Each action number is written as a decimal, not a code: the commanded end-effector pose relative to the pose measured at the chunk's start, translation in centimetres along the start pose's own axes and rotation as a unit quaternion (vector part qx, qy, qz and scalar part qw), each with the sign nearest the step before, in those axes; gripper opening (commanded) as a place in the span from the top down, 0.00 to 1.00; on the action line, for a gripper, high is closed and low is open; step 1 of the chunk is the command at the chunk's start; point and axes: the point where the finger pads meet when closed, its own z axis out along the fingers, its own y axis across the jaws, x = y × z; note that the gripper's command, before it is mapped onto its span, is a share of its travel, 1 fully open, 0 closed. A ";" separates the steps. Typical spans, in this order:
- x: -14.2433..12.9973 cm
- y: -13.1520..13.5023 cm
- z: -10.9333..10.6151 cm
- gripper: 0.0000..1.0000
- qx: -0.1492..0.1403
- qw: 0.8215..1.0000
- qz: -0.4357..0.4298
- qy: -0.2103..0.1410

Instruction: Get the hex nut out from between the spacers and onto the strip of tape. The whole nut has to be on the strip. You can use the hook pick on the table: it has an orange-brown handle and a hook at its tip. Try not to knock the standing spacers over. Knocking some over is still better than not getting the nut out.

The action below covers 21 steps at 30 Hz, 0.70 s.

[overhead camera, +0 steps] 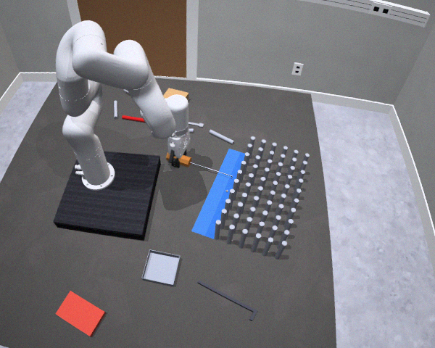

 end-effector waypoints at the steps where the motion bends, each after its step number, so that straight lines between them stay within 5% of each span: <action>1: -0.1 0.1 -0.5 0.35 -0.001 1.000 0.000 -0.001; 21: -0.1 0.1 -3.5 0.35 -0.001 1.000 0.000 -0.001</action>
